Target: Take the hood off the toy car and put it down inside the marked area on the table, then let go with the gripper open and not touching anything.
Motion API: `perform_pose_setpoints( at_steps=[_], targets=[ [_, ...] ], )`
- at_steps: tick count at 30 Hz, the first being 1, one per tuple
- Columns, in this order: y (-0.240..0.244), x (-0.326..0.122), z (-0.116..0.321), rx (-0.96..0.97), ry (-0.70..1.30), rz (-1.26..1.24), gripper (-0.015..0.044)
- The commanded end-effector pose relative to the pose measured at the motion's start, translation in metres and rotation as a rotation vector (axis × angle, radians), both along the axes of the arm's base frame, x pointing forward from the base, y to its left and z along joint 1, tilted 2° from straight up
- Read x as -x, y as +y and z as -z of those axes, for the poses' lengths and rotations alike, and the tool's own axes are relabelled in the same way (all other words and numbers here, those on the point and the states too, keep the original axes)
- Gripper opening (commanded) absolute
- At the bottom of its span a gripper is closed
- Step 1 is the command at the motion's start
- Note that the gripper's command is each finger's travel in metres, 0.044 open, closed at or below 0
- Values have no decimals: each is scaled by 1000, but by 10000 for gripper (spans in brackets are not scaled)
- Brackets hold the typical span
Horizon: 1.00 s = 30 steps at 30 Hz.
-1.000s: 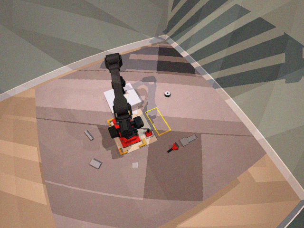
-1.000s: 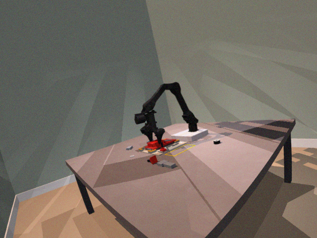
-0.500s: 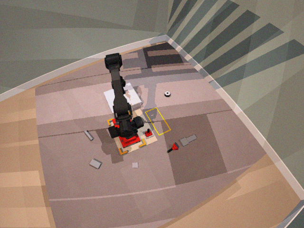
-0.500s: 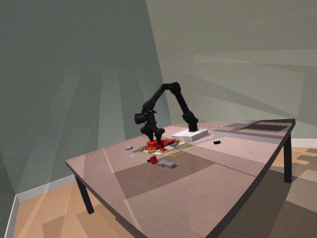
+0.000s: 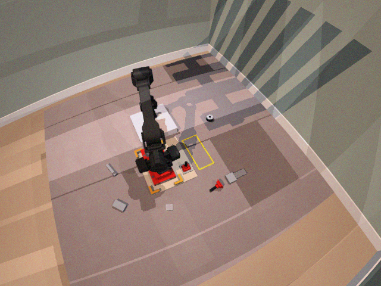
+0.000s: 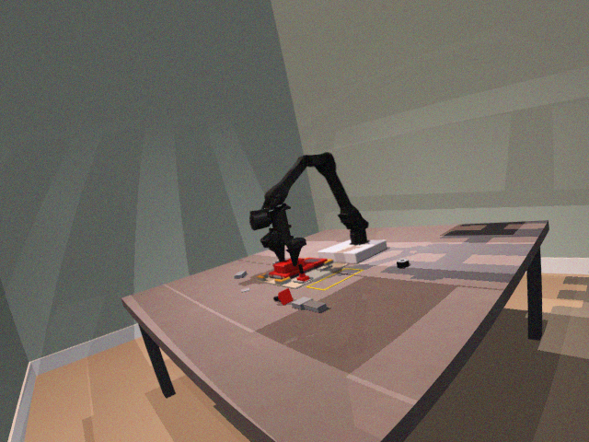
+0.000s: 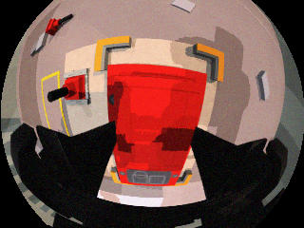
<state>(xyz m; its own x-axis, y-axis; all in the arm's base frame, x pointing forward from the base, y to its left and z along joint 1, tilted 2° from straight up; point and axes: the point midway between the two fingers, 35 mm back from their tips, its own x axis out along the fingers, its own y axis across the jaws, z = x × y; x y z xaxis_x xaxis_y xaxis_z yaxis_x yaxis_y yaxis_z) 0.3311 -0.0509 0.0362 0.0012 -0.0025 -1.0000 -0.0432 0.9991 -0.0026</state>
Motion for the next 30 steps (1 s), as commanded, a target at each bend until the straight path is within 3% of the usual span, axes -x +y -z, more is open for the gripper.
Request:
perform_pose_setpoints(
  at_steps=[1,30],
  targets=[
    [0,-1,-6,1,-5,0,0],
    [0,0,-25,1,-4,0,0]
  ],
)
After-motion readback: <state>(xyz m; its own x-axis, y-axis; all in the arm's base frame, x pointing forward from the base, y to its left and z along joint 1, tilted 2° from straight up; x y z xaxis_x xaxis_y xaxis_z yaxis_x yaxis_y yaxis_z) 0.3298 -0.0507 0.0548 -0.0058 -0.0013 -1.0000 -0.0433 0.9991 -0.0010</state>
